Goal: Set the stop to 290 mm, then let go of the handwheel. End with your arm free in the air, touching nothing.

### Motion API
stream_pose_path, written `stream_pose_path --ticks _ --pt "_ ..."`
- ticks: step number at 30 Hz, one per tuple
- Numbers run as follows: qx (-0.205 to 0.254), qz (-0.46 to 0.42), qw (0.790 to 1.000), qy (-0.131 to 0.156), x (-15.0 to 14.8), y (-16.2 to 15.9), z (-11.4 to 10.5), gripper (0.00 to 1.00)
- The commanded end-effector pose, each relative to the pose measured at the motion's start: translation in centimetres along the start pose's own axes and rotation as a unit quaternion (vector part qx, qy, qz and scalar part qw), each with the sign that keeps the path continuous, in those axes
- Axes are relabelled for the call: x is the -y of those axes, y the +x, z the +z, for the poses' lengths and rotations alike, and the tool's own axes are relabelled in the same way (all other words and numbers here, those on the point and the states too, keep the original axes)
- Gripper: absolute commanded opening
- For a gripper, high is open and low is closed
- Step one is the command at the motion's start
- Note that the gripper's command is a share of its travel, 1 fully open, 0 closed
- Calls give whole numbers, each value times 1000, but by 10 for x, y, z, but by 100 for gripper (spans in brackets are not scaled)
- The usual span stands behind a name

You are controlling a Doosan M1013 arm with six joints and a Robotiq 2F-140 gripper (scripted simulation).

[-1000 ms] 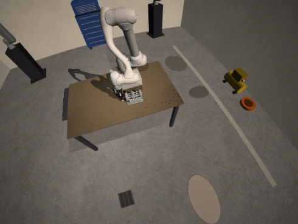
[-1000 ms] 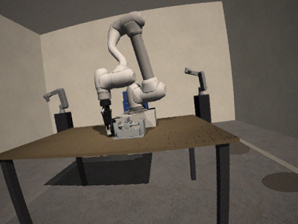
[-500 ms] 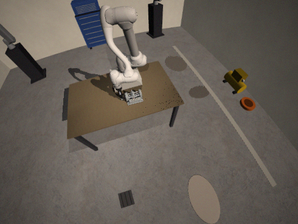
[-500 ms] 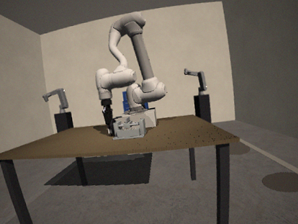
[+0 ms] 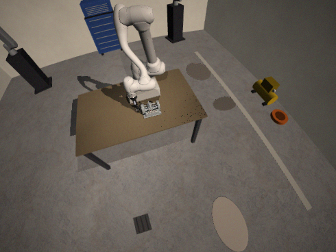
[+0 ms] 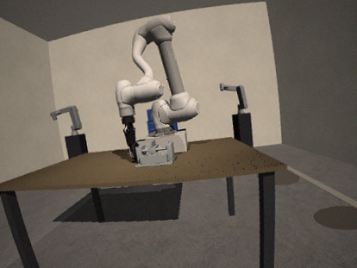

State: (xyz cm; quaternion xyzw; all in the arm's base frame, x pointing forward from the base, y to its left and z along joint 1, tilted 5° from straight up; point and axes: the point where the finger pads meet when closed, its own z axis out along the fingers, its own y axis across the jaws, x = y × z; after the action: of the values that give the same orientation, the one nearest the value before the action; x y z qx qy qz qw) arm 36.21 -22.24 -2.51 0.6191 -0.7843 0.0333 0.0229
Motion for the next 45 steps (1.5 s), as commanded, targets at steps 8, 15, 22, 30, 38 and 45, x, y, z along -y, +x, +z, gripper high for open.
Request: stream_pose_path --ticks 8,15,22,30,38,45 --pt "0 0 1000 0 -5 0 -13 4" --pt "0 0 1000 0 -4 0 -29 4" --pt "0 0 1000 0 5 0 -44 4" --pt "0 0 1000 0 31 0 -55 4" --pt "0 0 1000 0 46 0 -52 4" --pt "0 0 1000 0 57 0 -44 4"
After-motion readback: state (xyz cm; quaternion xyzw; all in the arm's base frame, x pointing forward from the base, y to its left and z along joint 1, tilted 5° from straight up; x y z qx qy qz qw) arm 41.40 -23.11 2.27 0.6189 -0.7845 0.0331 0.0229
